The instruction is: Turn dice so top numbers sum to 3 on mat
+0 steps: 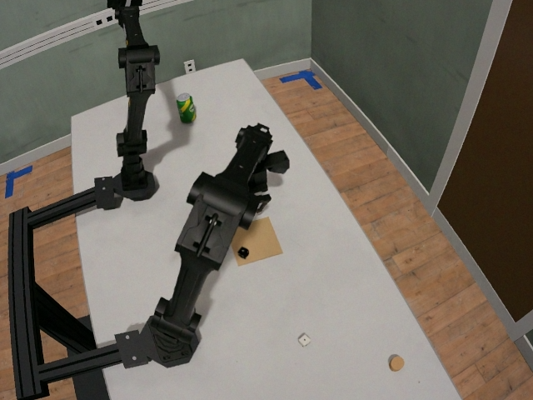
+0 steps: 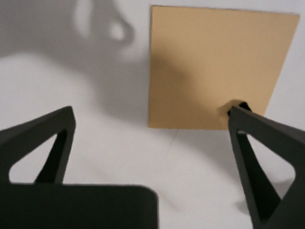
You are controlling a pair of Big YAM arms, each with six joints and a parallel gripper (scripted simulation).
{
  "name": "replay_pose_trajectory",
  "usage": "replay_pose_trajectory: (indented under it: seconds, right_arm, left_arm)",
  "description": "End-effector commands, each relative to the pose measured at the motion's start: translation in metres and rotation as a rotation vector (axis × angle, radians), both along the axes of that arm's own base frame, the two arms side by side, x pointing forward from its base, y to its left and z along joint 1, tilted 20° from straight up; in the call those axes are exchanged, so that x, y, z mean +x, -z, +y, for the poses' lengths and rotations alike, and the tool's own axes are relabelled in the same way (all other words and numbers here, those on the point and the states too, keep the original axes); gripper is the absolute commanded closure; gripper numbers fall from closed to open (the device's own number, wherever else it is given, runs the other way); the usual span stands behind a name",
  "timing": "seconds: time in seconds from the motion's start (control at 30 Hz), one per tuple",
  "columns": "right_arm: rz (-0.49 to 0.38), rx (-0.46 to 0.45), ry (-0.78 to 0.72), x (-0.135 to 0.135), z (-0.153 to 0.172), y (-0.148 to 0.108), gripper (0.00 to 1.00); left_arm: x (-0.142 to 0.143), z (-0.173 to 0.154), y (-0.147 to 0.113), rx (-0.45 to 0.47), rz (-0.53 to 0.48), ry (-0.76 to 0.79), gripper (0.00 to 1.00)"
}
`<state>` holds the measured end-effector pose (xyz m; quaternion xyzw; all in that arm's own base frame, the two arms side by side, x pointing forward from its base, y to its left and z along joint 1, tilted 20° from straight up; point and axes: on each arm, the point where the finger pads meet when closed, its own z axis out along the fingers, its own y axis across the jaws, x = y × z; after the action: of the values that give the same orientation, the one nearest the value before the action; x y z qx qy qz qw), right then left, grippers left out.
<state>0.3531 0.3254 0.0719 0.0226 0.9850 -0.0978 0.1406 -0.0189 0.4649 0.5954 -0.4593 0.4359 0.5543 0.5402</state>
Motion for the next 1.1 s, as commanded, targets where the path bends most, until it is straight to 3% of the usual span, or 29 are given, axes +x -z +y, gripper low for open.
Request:
replay_pose_trajectory:
  seconds: [0.0,1.07]
  right_arm:
    - [0.023,-0.032,-0.160,0.009,0.026,-0.011,0.00]
    - [0.194,-0.281,-1.005,0.061,0.118,0.002,0.00]
  left_arm:
    - [-0.006,-0.006,-0.003,0.004,0.013,-0.019,0.00]
    - [-0.006,-0.006,-0.003,0.004,0.013,-0.019,0.00]
